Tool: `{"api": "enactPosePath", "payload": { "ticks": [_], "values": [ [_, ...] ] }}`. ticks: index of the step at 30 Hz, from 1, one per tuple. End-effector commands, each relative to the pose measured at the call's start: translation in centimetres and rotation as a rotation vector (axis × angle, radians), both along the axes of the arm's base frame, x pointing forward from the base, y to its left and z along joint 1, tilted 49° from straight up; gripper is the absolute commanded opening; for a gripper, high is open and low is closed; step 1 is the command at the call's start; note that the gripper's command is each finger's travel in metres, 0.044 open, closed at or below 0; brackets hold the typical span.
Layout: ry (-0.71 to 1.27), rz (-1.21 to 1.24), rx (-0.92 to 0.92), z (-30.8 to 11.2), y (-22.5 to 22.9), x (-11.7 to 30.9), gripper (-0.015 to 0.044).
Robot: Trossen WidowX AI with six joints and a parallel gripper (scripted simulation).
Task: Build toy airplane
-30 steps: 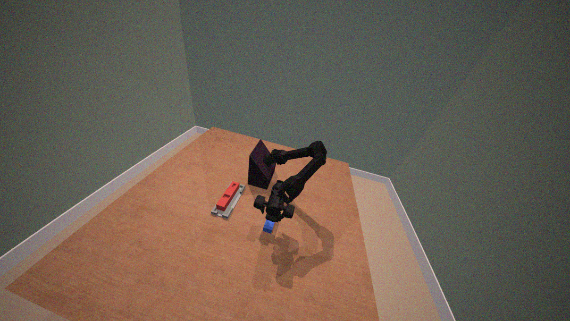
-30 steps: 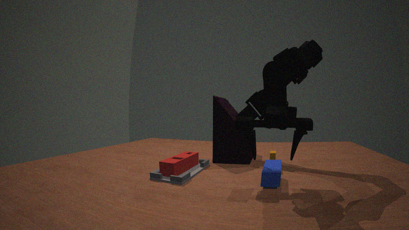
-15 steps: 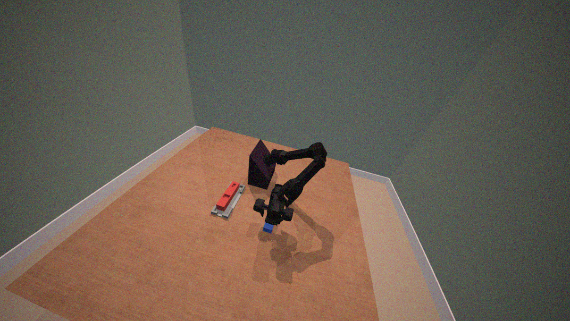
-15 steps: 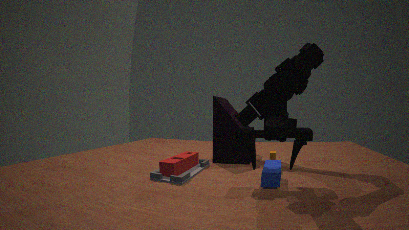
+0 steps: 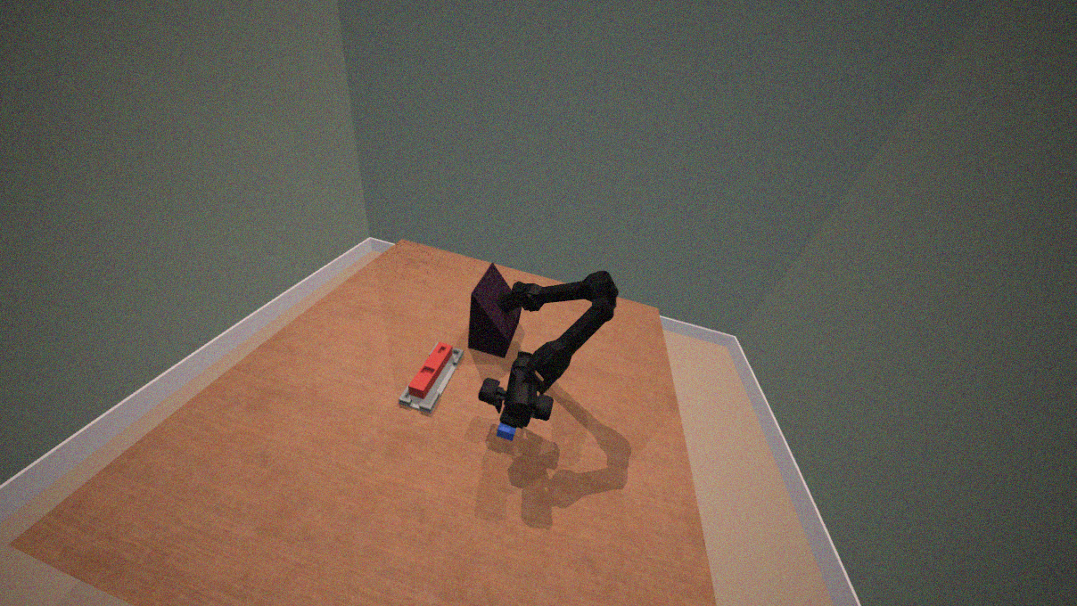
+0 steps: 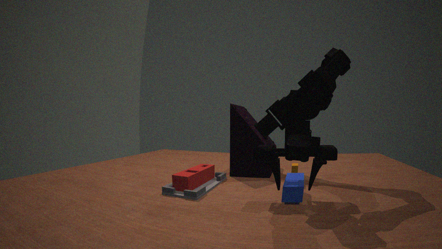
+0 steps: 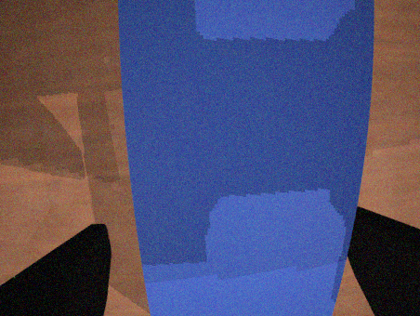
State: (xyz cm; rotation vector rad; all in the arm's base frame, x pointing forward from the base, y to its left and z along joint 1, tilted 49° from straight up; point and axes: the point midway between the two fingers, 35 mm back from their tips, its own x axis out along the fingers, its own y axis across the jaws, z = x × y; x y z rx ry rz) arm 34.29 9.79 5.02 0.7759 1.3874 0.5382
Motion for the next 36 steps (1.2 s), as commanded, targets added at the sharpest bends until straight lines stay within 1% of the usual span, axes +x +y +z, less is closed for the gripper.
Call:
{"api": "enactPosePath", "payload": {
  "ticks": [1,3,10,15,36],
  "values": [
    [0.007,-0.003,0.001,-0.2,0.1,-0.1,0.0230],
    [0.007,-0.003,0.001,-0.2,0.1,-0.1,0.0177],
    [0.007,-0.003,0.001,-0.2,0.1,-0.1,0.0131],
    [0.009,-0.002,-0.001,0.3,-0.4,-0.1,0.0000],
    [0.010,-0.003,-0.013,4.1,-5.4,-0.3,0.0000]
  ]
}}
